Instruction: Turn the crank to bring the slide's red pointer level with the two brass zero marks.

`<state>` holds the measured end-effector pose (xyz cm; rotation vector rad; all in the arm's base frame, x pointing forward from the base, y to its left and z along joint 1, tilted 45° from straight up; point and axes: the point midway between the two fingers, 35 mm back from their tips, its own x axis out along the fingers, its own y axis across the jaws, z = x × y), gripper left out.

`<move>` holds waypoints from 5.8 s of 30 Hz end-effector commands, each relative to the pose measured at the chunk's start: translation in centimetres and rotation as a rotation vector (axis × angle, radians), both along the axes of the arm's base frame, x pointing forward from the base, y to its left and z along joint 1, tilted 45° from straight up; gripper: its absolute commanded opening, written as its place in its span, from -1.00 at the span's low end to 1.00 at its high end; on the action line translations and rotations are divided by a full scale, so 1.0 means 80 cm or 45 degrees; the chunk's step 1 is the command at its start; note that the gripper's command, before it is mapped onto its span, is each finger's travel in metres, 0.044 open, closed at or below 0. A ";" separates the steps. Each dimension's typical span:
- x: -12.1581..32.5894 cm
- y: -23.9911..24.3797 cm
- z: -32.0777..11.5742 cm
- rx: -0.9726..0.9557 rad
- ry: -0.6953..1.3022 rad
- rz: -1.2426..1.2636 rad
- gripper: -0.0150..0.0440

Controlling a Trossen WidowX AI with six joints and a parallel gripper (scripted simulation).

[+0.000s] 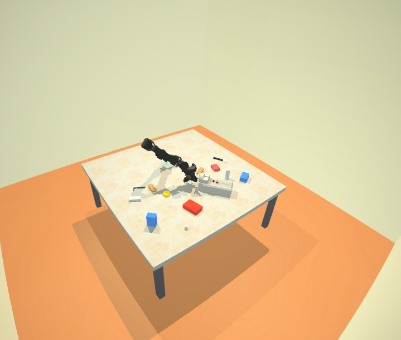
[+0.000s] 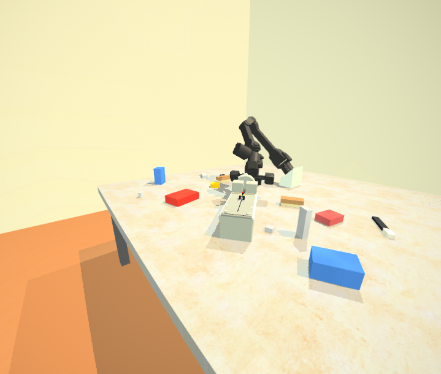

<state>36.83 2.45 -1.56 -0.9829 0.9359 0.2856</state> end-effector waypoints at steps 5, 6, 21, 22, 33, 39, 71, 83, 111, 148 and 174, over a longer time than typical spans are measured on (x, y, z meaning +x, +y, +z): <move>-0.008 0.013 -0.001 0.004 0.013 0.021 -0.49; -0.009 0.014 -0.001 0.004 0.013 0.021 -0.49; -0.014 0.030 0.007 0.005 0.013 0.021 -0.49; -0.014 0.031 0.008 0.005 0.013 0.021 -0.49; -0.014 0.042 0.020 0.006 0.014 0.021 -0.49; -0.012 0.045 0.027 0.006 0.013 0.021 -0.49; -0.011 0.044 0.028 0.006 0.013 0.021 -0.49; -0.011 0.043 0.028 0.006 0.013 0.021 -0.49; -0.011 0.043 0.028 0.006 0.013 0.021 -0.49; -0.011 0.043 0.027 0.006 0.016 0.019 -0.31; -0.014 0.087 0.071 0.009 0.018 0.019 1.00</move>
